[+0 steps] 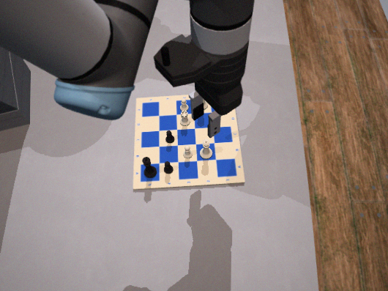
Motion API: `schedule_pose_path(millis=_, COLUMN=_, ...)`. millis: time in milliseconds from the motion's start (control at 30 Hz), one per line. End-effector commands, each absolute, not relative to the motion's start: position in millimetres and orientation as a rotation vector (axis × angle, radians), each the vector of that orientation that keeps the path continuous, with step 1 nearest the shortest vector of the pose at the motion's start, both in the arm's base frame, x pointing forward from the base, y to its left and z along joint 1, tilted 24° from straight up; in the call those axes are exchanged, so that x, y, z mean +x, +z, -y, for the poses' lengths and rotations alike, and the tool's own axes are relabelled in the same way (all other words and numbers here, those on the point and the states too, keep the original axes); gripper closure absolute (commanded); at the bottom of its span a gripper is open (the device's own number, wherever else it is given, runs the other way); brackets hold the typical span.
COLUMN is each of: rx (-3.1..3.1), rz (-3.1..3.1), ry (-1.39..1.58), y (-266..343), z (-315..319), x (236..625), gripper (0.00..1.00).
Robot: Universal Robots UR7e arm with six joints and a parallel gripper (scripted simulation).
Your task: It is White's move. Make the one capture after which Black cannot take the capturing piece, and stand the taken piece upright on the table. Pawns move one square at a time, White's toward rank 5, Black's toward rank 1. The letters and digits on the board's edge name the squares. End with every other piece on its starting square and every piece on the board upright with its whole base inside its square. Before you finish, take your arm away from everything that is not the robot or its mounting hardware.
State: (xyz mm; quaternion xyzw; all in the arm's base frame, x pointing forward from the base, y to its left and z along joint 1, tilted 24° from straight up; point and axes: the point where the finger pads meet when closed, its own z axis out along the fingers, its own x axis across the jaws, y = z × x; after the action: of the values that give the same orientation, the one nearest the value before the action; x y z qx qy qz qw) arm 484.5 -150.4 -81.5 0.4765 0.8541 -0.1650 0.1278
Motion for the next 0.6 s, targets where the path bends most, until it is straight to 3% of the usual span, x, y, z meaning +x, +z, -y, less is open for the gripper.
schedule_pose_path(millis=0, rx=1.386, rz=-2.484, ry=-0.479, y=-83, z=151, x=485, gripper=0.21)
schedule_pose_path(millis=567, rx=1.386, rz=-2.484, ry=-0.479, y=-99, z=158, x=486, gripper=0.21)
